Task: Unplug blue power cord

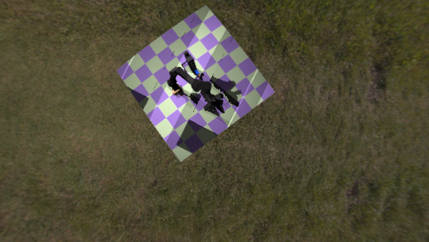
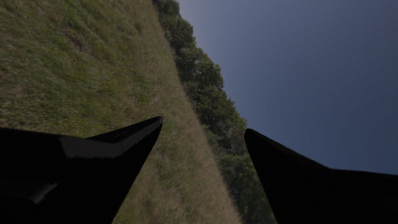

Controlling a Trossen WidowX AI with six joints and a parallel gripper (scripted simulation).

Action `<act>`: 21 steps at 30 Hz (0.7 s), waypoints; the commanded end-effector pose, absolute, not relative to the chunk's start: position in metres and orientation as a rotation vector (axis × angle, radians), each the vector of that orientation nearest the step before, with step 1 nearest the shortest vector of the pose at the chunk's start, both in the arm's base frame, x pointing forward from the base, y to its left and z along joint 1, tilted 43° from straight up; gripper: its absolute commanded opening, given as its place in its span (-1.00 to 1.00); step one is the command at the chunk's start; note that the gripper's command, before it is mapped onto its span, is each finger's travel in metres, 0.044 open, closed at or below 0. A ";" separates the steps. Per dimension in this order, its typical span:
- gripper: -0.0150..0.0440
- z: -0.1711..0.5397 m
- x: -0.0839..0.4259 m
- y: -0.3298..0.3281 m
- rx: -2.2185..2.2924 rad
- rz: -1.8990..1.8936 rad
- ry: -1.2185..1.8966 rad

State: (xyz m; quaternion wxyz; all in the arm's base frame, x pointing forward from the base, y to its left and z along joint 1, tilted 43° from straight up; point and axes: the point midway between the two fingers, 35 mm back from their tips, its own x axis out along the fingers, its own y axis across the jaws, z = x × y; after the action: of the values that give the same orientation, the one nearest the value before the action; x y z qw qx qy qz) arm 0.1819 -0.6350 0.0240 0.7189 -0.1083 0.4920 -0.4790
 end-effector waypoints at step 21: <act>0.05 -0.010 0.311 -0.326 0.905 -0.591 1.191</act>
State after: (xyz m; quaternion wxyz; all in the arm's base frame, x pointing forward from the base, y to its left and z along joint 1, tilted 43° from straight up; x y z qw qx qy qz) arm 0.3085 -0.3787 -0.0156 0.7380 0.3245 0.5182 -0.2854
